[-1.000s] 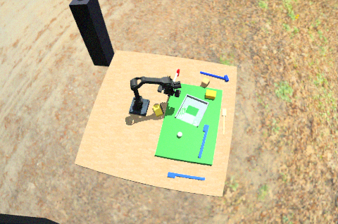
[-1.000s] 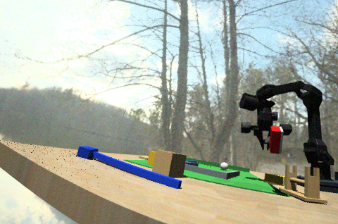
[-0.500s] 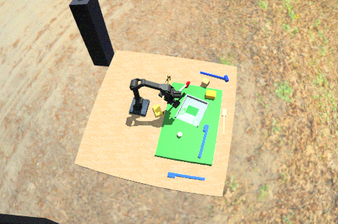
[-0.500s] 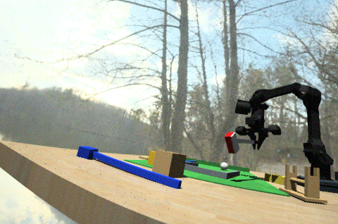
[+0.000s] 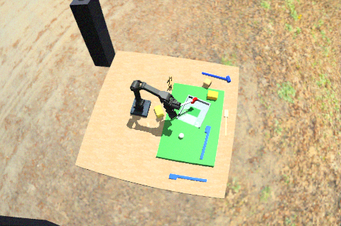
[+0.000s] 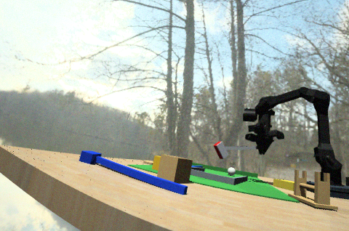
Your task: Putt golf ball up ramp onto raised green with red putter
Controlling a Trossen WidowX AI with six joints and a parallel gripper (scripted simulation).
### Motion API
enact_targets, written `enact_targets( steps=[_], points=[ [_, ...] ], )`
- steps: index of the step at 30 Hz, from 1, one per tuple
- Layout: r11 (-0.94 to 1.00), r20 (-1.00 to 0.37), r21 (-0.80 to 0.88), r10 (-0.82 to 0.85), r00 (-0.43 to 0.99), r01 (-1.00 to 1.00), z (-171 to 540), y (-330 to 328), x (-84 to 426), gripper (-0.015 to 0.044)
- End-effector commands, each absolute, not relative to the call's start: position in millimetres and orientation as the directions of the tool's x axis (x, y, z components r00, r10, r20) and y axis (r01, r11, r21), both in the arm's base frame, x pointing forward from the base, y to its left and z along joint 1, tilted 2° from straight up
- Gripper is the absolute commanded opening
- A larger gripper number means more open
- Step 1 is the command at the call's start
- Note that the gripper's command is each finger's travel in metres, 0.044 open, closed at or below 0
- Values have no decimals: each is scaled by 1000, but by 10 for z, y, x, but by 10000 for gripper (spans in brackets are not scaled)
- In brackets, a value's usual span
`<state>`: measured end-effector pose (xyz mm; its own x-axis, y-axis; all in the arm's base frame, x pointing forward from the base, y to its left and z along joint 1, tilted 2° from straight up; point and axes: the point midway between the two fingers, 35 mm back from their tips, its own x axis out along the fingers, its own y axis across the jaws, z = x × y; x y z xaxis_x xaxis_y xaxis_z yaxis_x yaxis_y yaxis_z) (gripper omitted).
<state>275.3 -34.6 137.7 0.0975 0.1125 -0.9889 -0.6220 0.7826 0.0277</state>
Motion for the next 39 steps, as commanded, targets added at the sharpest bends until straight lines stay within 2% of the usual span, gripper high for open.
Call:
enact_targets(
  steps=[1, 19, 34, 39],
  points=[
    [837, -990, 24, 97, 106, -547, 1410, -526, 2722, 0],
    [993, -996, 25, 35, 85, -119, 1448, -1361, 2344, 0],
    [967, -999, 15, 2, 49, 256, 1483, -1913, 1848, 0],
    [962, -999, 14, 1, 48, 272, 1464, -1936, 1824, 0]
  ],
)
